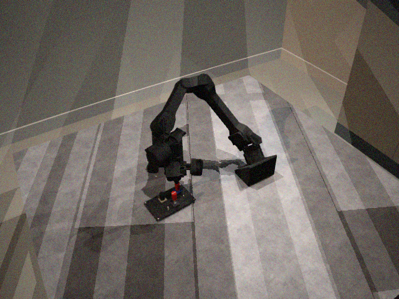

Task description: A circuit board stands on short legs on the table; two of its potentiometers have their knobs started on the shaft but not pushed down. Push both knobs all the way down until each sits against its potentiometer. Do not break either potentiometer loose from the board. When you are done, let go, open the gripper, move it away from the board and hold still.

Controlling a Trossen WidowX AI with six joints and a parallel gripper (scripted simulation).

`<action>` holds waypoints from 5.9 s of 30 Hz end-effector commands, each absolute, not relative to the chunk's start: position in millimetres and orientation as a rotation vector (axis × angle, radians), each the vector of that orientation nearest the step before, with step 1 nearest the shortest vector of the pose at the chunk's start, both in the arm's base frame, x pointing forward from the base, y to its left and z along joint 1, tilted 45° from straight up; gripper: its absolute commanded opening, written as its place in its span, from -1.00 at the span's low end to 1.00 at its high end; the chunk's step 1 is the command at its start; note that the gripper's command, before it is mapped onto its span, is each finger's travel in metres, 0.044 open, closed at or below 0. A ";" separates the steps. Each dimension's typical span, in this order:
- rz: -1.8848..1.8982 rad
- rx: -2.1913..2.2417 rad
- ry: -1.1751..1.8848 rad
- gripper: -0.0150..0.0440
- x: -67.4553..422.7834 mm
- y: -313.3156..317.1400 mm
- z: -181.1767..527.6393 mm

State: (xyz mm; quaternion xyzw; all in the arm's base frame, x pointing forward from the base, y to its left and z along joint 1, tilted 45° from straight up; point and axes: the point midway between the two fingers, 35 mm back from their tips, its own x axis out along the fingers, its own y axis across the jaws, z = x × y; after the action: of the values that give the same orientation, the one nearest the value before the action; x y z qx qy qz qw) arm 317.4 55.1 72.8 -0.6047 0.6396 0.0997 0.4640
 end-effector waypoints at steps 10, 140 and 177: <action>0.238 -1.482 1.588 -0.49 314.9 65.5 84.5; -1.028 0.070 0.981 -0.49 345.4 114.0 52.2; -1.028 0.070 0.980 -0.49 346.4 109.4 47.5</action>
State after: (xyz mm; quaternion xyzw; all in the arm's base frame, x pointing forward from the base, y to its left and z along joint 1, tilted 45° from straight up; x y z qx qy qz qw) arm 346.1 113.0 50.1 0.0338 0.4503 -0.4709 0.7579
